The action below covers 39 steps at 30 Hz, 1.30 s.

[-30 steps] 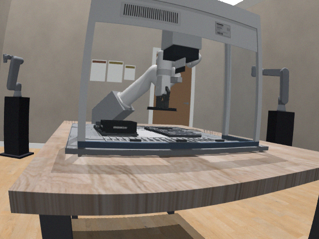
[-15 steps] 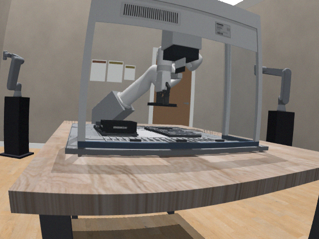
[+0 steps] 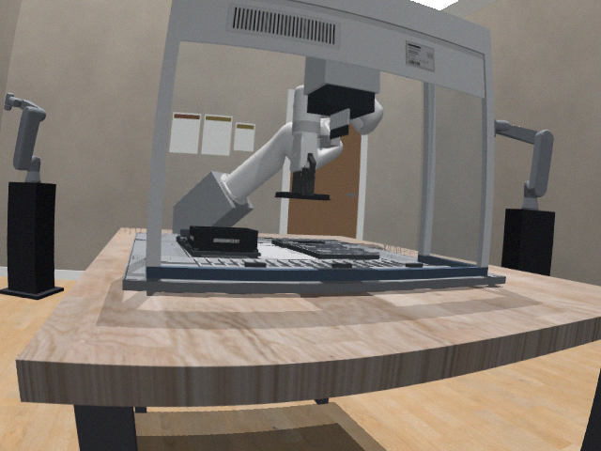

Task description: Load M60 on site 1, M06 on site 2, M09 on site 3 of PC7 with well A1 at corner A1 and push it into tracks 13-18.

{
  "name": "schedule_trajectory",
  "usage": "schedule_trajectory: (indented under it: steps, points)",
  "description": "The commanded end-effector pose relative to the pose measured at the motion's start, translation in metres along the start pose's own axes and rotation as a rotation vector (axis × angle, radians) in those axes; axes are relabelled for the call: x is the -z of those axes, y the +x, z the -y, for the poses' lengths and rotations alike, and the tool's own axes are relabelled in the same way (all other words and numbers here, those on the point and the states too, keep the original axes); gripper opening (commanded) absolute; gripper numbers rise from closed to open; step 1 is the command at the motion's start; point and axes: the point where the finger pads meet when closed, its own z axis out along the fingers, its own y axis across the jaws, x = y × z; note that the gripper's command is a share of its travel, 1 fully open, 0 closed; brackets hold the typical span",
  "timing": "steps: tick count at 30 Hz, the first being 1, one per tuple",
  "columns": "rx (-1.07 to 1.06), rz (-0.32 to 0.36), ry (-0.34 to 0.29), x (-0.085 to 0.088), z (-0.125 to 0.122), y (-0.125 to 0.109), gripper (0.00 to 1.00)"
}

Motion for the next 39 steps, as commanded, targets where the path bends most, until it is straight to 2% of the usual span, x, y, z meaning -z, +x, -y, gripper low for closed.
schedule_trajectory:
  steps: [1,3,5,20,22,37,39]
  points:
    - [-0.171,0.000,0.000,0.000,-0.004,-0.026,0.00]
    - [-0.237,0.000,0.000,0.000,-0.006,-0.036,0.00]
    - [-0.237,0.000,0.000,0.000,-0.006,-0.036,0.00]
    - [-0.737,0.001,0.000,0.000,-0.016,-0.110,0.00]
    - [-0.737,0.001,0.000,0.000,-0.016,-0.110,0.00]
    - [-1.237,0.001,-0.001,0.000,-0.026,-0.185,0.00]
    - [-1.237,0.001,-0.001,0.000,-0.026,-0.185,0.00]
